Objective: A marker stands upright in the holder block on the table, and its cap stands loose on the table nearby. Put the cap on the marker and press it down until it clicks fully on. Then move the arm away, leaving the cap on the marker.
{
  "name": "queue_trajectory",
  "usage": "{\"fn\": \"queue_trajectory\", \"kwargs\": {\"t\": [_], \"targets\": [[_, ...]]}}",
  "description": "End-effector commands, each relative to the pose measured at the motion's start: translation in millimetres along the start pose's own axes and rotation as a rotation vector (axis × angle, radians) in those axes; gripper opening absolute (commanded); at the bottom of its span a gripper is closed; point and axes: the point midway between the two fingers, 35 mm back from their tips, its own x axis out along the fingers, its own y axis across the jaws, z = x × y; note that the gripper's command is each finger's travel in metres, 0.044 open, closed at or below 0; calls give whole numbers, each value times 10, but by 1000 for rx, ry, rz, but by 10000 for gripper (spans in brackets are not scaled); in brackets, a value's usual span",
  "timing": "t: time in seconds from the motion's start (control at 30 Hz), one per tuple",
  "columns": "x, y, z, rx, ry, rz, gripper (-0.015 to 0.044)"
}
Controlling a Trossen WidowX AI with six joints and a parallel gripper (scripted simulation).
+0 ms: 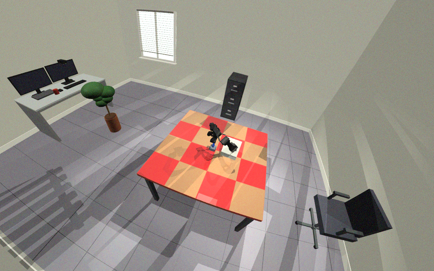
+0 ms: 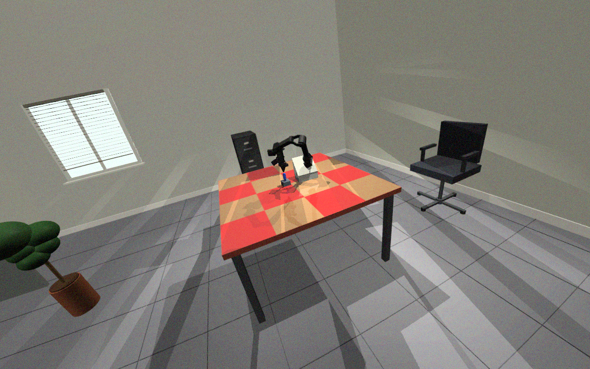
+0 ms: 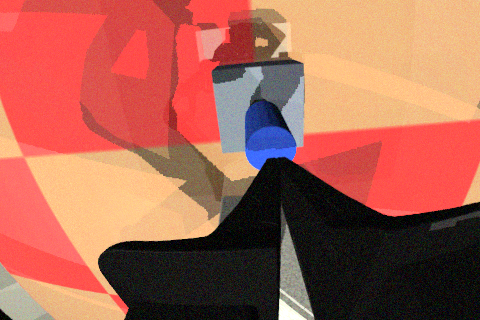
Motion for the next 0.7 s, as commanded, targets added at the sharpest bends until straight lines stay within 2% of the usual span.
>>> {"fn": "queue_trajectory", "kwargs": {"t": [0.0, 0.47, 0.67], "targets": [[69, 4, -5, 6, -2, 5, 0], [277, 7, 1, 6, -2, 6, 0], [215, 0, 7, 1, -4, 0, 0]]}}
